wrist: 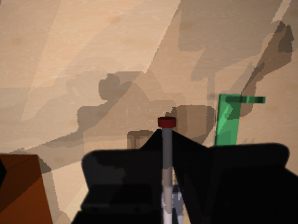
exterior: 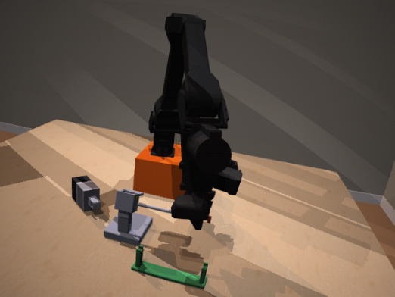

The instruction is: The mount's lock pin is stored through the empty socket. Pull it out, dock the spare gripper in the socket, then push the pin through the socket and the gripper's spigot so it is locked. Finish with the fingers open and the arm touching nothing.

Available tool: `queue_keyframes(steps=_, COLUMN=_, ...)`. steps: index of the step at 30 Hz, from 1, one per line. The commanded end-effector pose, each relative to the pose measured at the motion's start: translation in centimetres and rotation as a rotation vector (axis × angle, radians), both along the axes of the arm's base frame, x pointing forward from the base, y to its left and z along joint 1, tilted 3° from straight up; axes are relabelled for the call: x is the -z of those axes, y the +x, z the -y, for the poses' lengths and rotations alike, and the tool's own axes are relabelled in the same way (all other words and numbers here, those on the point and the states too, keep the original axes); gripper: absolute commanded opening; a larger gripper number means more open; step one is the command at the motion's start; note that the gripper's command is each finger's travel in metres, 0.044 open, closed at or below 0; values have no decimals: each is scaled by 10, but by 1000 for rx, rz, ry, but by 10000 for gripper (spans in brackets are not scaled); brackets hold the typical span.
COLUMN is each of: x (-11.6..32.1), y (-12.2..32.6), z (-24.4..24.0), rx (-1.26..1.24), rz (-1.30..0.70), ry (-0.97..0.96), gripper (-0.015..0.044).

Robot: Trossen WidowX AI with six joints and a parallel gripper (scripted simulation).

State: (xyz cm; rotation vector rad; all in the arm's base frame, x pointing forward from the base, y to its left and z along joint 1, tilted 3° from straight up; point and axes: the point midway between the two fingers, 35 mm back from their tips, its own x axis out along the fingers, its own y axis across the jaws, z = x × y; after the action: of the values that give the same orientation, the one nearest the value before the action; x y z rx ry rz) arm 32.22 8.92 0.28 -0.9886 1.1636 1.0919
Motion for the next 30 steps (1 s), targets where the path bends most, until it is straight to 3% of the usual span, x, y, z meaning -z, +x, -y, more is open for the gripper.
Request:
queue_keyframes(steps=1, x=-2, y=2, z=-4, rx=0, rz=1, ry=-4, gripper=0)
queue_keyframes(steps=30, x=-8, y=5, z=-22, rx=0, rz=-15, ry=-4, gripper=0)
